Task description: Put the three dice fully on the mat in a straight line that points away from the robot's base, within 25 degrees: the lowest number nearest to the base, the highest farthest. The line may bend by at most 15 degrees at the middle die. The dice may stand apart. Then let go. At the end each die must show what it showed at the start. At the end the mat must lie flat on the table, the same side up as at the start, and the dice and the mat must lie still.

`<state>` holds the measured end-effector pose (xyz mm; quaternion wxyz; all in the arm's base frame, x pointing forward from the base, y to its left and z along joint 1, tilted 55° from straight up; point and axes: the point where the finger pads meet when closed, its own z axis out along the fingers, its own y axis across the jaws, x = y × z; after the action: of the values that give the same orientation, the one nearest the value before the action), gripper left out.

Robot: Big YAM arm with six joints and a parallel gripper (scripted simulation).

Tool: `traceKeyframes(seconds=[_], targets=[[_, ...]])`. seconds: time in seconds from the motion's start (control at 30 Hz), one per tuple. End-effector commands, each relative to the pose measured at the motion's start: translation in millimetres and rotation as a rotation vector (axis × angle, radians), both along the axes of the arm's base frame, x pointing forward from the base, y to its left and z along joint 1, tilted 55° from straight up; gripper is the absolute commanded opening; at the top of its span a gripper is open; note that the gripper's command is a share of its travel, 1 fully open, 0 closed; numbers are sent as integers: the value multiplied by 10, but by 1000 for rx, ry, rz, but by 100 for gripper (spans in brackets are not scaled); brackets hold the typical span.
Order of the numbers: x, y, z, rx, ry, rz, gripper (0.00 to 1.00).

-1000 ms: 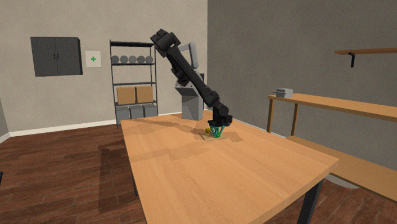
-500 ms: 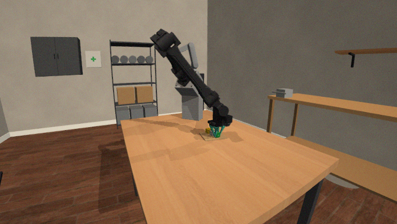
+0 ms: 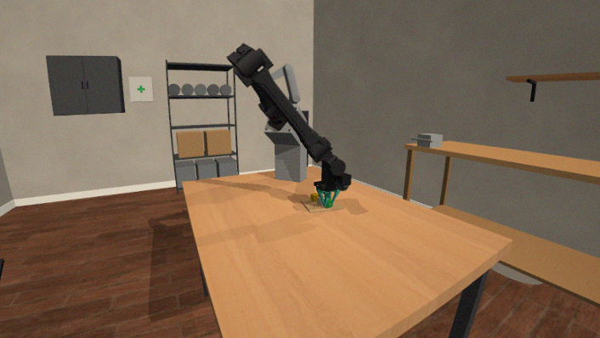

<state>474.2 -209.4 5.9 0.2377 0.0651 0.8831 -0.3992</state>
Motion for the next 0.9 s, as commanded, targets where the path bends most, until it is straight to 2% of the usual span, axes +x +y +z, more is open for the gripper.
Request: traceKeyframes(seconds=[0.0,0.87], targets=[[69,67,39,-5,-2,21,26],[59,90,2,-4,10,25,26]])
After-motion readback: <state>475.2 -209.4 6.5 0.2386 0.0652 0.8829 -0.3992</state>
